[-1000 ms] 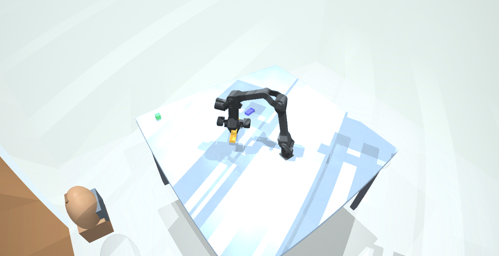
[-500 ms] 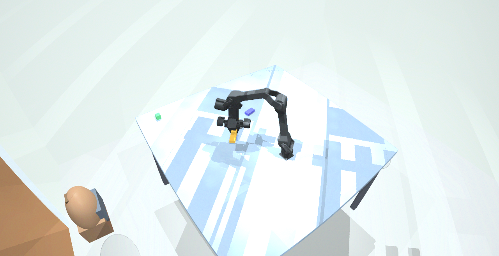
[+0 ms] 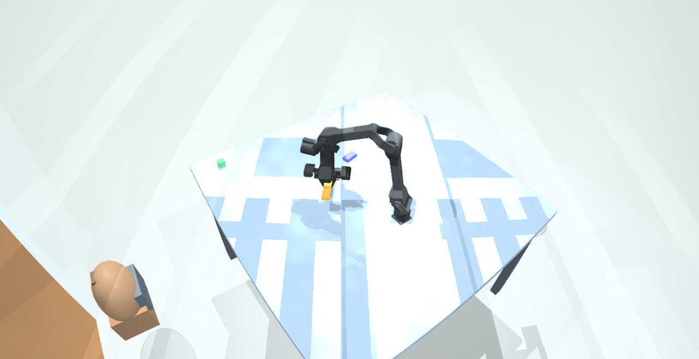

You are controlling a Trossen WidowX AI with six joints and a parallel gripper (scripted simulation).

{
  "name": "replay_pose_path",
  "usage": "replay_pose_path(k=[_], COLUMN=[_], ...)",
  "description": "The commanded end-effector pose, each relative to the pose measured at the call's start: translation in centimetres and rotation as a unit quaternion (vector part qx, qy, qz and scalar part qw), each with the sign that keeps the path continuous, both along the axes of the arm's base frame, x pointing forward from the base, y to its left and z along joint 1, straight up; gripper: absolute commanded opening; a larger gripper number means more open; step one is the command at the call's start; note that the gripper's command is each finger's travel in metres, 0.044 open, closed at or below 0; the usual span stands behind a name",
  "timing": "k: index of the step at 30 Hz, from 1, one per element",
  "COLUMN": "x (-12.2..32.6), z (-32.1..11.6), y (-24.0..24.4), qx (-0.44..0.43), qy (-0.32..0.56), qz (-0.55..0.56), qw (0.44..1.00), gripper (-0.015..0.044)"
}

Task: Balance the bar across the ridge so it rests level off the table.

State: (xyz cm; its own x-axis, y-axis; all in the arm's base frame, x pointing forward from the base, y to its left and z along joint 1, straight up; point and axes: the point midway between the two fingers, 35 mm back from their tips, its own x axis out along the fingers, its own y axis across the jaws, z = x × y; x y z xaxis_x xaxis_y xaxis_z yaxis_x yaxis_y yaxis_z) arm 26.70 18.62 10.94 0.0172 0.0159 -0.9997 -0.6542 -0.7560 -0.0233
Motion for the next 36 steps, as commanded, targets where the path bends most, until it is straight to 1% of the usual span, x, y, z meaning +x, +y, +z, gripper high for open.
replay_pose_path(k=[1,36], x=[0.06,0.02], z=[-0.06,-0.37], y=[-0.03,-0.02], qx=[-0.001,-0.001], qy=[-0.002,-0.002], qz=[0.001,0.001], qw=[1.000,1.000], gripper=[0.0000,0.0000])
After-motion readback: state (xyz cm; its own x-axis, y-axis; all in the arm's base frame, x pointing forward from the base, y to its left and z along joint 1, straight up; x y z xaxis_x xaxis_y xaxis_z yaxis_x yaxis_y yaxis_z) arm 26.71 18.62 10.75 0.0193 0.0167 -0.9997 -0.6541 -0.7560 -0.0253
